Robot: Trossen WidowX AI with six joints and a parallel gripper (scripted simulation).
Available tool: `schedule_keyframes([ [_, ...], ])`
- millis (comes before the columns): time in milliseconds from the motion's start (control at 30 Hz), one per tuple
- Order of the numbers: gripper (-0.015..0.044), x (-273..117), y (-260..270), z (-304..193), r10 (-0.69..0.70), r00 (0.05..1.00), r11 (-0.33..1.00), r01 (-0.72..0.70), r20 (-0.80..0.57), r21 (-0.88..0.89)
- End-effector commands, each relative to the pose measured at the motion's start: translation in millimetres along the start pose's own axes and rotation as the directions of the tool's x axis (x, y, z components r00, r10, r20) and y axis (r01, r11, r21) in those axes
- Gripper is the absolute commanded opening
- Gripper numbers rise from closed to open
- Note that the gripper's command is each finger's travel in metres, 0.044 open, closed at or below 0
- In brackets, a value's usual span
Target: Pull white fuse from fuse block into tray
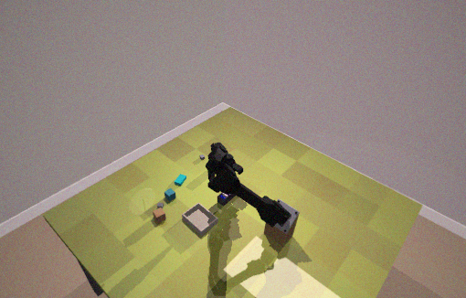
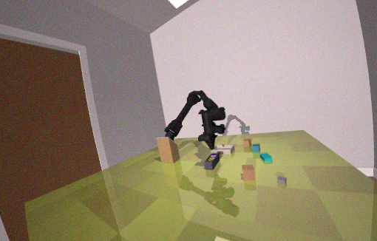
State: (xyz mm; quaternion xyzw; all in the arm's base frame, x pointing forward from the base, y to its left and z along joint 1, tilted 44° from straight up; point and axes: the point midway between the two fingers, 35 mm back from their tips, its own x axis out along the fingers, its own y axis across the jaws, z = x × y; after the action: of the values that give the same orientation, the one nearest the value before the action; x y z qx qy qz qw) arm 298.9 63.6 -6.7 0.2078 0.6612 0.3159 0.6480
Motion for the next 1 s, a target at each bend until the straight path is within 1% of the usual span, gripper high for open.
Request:
schedule_keyframes([
  [0, 0.0064, 2.8, -0.3, -0.9, 0.007, 1.0, 1.0, -0.007, -0.004, -0.002],
  [967, 0.0064, 30.4, 0.5, -0.1, 0.008, 1.0, 1.0, -0.008, -0.004, -0.002],
])
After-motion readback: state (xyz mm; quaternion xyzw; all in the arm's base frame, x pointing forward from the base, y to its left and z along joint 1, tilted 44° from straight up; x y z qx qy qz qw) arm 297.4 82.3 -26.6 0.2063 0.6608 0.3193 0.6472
